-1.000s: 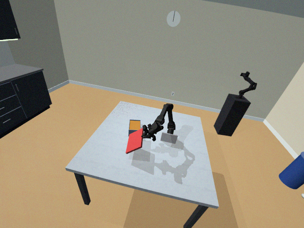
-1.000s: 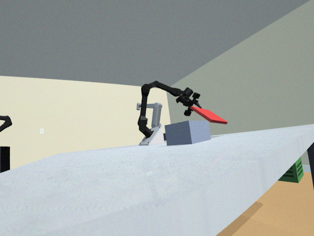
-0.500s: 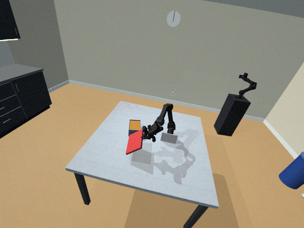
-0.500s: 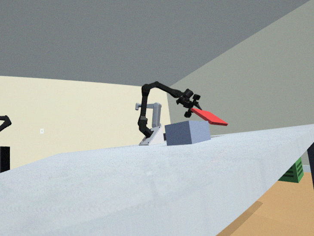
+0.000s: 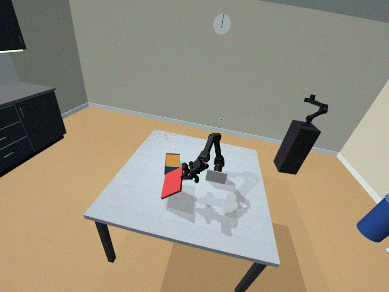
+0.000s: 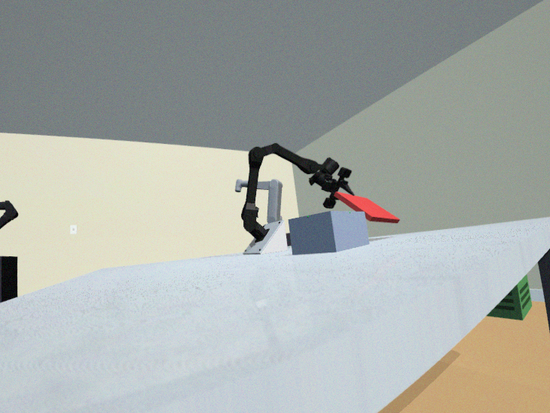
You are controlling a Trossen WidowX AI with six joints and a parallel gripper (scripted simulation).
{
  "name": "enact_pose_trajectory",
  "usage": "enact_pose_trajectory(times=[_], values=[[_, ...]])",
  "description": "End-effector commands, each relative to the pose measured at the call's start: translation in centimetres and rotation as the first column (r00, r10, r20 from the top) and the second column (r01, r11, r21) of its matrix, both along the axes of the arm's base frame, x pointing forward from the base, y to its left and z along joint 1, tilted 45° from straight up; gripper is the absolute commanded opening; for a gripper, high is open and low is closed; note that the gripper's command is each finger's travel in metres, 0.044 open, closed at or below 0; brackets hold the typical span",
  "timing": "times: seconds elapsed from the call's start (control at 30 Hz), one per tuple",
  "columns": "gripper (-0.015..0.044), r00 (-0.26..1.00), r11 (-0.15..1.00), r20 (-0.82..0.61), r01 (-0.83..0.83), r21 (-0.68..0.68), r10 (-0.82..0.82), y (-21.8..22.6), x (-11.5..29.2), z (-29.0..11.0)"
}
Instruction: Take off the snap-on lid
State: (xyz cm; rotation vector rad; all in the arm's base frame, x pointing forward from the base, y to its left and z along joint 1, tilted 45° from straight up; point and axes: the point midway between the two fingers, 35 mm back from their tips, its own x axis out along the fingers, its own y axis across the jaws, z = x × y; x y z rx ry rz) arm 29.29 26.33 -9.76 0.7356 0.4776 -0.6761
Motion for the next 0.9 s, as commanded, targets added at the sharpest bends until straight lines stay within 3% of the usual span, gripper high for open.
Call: enact_pose_trajectory(times=[0.0,0.87], values=[[0.0000,1.000,1.000,0.008,-0.002,-0.006,0.002,-0.3,0.0,-0.2],[0.0000,1.000,1.000,0.008,-0.002,-0.006,0.002,-1.7,-0.2,-1.7]])
